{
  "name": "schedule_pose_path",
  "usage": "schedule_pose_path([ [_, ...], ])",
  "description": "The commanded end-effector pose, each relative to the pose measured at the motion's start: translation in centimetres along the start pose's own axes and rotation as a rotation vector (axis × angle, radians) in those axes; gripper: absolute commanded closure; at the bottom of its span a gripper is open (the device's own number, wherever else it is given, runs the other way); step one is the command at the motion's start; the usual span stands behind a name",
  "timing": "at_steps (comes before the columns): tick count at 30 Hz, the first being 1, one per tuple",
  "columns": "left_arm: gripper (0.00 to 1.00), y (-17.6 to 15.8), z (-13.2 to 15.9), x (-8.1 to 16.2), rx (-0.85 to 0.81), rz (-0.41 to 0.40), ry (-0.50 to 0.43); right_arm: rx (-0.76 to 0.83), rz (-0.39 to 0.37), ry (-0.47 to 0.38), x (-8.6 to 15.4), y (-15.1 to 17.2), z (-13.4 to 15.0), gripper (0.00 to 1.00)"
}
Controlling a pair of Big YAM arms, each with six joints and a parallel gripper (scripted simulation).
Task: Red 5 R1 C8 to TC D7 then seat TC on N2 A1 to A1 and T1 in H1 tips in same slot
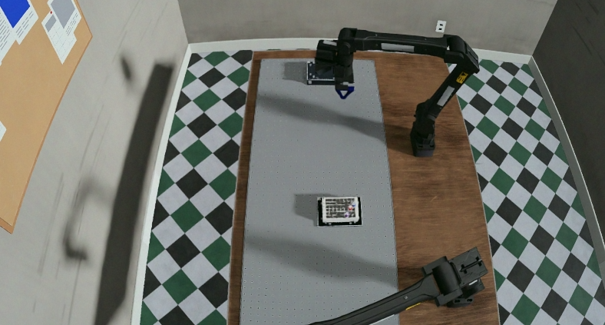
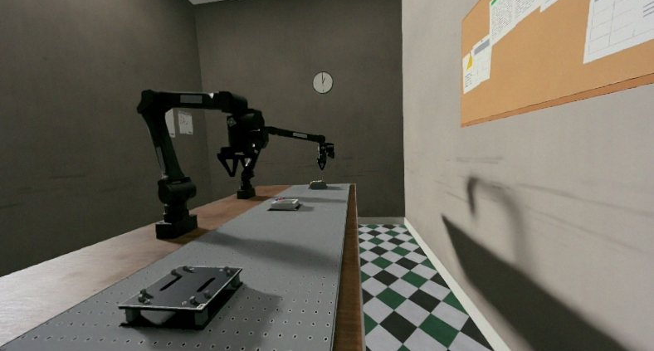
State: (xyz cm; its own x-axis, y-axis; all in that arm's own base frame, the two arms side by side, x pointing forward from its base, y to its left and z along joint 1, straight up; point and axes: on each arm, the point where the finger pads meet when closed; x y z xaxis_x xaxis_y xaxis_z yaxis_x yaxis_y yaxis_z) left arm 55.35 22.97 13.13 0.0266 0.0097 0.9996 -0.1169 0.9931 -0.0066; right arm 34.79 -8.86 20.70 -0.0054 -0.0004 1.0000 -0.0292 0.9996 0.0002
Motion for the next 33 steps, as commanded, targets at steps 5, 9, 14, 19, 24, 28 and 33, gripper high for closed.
schedule_pose_path([
  [5,0.93,0.11,-0.55,-0.89,0.004,0.001,-0.003,-0.002,0.01,-0.029,1.13,-0.29,-0.9,0.0],
  [9,0.93,0.09,-0.35,-1.02,0.004,0.002,0.0,-0.002,0.01,-0.029,1.13,-0.29,-0.9,0.0],
  [14,0.93,0.11,-0.33,-1.25,0.004,0.003,0.004,-0.002,0.01,-0.029,1.13,-0.29,-0.9,0.0],
  [19,0.93,0.13,-0.25,-1.5,0.004,0.004,0.007,-0.002,0.01,-0.029,1.13,-0.29,-0.9,0.0],
  [24,0.93,0.21,-0.35,-1.38,0.004,0.003,0.002,-0.002,0.01,-0.029,1.13,-0.29,-0.9,0.0],
  [28,0.93,0.24,-0.32,-1.45,0.004,0.002,0.001,-0.002,0.01,-0.029,1.13,-0.29,-0.9,0.0],
  [33,0.93,0.22,-0.16,-1.6,0.004,0.004,0.006,-0.002,0.01,-0.029,1.13,-0.29,-0.9,0.0],
])
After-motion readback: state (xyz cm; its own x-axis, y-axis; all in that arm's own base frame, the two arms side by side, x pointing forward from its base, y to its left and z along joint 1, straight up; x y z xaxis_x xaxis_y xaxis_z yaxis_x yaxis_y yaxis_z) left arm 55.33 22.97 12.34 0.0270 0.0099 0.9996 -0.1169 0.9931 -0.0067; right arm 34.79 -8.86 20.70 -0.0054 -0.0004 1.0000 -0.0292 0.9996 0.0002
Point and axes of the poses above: on each arm, the point where the finger pads meet when closed, its own x axis back along the fingers, its own y axis across the jaws, z = x × y, and after that the axes turned 3 degrees about x, right-handed
